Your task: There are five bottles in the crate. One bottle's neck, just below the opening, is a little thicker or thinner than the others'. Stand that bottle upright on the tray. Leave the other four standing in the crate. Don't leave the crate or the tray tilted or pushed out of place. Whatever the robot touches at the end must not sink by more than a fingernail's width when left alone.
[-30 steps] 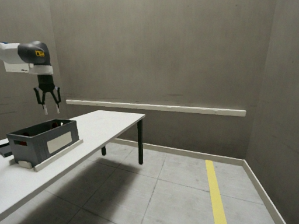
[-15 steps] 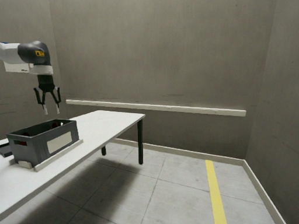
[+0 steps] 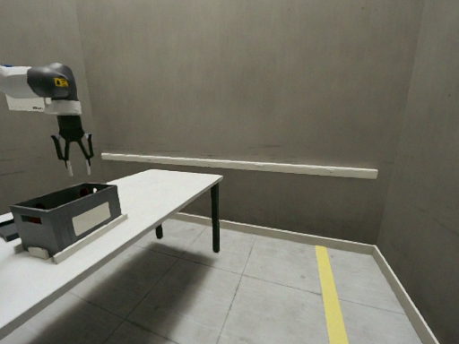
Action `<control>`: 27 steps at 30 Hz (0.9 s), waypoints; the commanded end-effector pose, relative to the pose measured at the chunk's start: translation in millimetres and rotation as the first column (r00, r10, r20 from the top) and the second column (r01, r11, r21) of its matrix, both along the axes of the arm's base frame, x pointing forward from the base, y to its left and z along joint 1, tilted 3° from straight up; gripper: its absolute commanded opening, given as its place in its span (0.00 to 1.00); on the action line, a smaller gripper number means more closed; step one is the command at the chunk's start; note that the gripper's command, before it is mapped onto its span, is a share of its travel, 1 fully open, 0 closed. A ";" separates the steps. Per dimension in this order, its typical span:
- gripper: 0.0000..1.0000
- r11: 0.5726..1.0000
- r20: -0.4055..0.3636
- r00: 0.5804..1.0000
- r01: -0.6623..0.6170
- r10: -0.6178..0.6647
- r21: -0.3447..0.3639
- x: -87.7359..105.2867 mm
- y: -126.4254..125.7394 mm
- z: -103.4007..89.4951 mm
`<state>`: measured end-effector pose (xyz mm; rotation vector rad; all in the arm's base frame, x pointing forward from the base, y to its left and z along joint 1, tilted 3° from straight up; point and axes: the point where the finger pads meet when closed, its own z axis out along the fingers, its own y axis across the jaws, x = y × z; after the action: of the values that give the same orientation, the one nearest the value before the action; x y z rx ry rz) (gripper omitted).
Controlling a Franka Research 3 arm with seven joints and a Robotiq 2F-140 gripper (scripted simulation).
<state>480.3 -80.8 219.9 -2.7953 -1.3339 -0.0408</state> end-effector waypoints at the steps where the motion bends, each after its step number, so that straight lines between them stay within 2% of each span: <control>1: 0.44 1.000 0.000 1.000 0.004 -0.004 0.001 0.1 0.8 -1.9; 27: 0.44 1.000 0.000 1.000 0.004 -0.004 0.001 0.4 2.1 -27.1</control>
<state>478.3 -79.1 195.0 -2.7904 -1.3322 -0.0334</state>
